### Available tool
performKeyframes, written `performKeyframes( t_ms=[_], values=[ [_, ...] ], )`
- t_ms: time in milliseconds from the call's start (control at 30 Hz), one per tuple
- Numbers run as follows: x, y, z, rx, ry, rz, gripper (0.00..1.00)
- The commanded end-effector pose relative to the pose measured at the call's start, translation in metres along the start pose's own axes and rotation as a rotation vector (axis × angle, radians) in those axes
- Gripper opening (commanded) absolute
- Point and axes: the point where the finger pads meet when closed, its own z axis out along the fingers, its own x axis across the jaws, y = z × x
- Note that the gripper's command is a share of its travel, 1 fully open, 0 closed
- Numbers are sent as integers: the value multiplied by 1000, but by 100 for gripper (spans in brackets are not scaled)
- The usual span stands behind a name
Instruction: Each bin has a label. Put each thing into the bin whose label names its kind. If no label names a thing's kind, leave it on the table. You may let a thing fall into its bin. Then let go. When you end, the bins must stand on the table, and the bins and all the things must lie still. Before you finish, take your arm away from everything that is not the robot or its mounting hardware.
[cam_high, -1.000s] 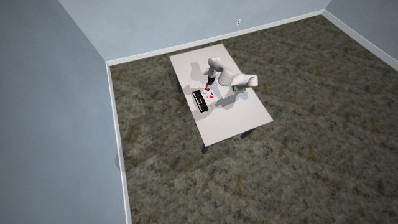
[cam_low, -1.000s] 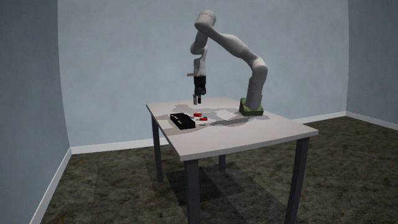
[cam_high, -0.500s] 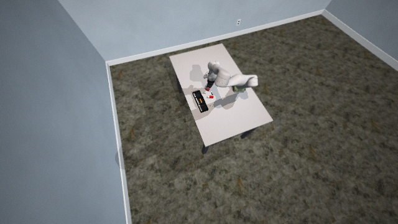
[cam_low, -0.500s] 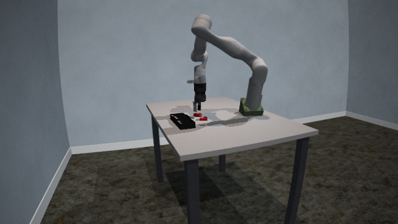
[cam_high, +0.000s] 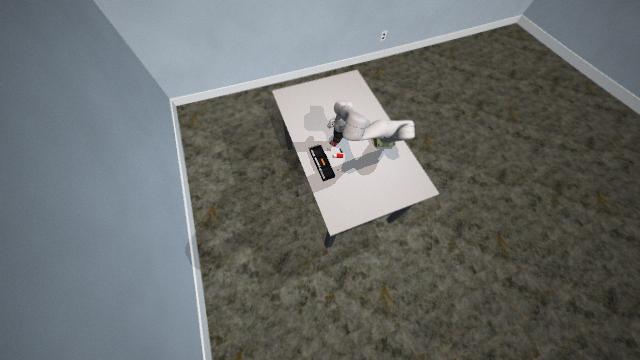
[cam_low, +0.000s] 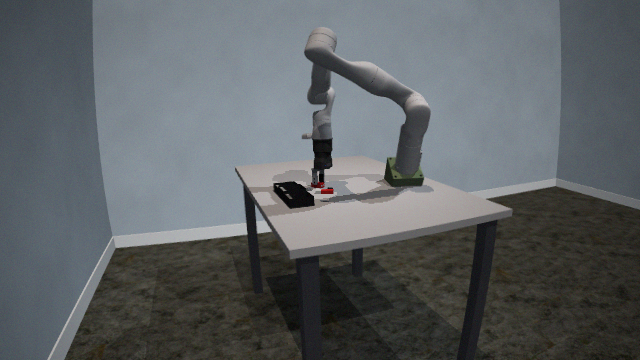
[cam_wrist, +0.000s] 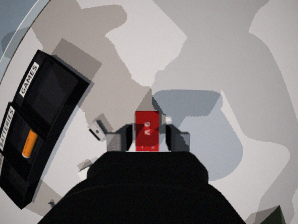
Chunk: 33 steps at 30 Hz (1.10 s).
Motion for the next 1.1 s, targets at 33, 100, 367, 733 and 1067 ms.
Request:
performKeyframes(
  t_ms=[33,100,367,733,1067],
  values=[
    [-3,-2,1,3,-3,5,80],
    [-3,-2,1,3,-3,5,80],
    [-4,-4,5,6,1,-7,80],
    [-3,-2,12,2,-1,1,80],
    [-2,-2,12,2,-1,1,50]
  ],
)
